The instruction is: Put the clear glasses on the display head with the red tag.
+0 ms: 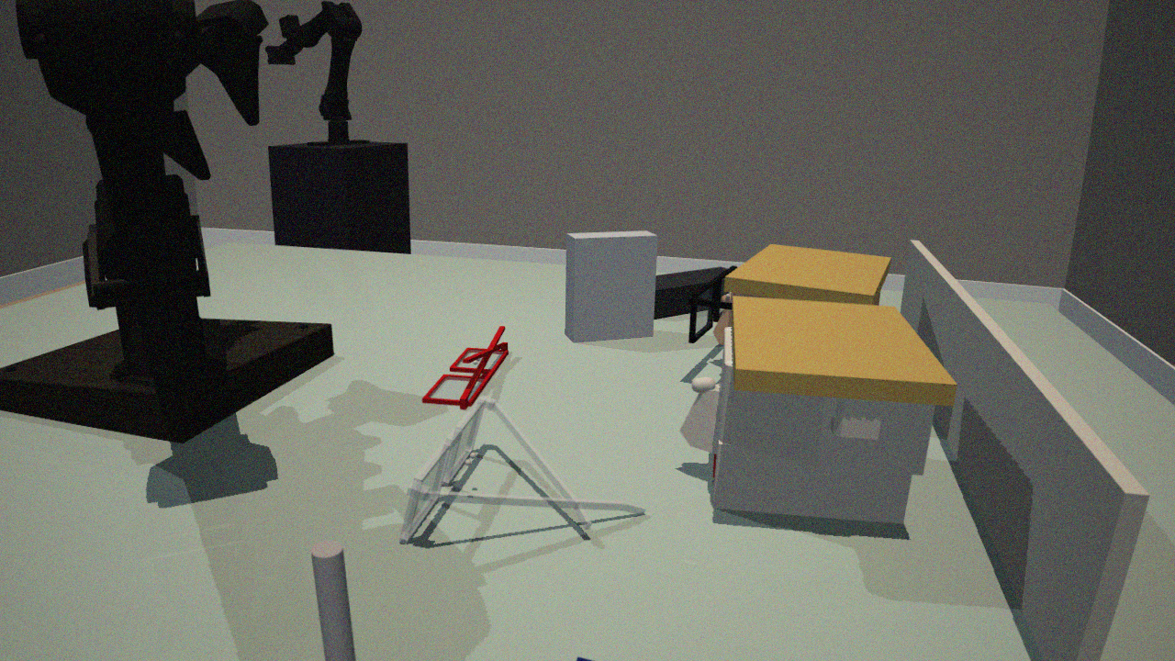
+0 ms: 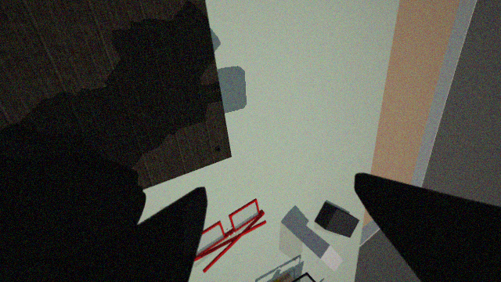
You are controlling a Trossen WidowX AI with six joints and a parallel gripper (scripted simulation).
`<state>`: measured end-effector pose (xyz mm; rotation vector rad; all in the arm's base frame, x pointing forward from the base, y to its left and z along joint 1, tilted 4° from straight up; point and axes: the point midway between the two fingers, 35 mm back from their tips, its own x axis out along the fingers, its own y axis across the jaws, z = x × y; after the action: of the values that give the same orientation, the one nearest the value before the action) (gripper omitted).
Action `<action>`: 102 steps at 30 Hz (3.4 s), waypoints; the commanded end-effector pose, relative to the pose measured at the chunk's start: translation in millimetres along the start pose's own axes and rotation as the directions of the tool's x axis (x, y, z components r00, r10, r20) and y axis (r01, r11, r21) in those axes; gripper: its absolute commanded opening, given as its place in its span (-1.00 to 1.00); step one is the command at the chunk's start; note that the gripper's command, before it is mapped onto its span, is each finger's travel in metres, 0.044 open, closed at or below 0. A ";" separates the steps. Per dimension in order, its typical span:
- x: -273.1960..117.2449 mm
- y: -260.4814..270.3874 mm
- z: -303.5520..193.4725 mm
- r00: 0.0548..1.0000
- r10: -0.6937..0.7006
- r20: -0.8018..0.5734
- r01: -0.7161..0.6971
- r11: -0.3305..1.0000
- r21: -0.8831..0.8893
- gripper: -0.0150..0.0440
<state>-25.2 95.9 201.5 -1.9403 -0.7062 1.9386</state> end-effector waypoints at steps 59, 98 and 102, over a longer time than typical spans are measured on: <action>48.5 141.9 -290.6 0.819 0.573 0.025 0.385 -0.518 -0.763 0.19; 42.5 231.5 -300.0 0.851 0.521 0.068 0.129 -0.083 -0.988 -0.08; 48.0 235.2 -299.1 0.851 0.521 0.068 0.129 -0.083 -0.988 -0.08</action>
<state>300.6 -37.0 52.5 -2.2041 -2.9583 2.2269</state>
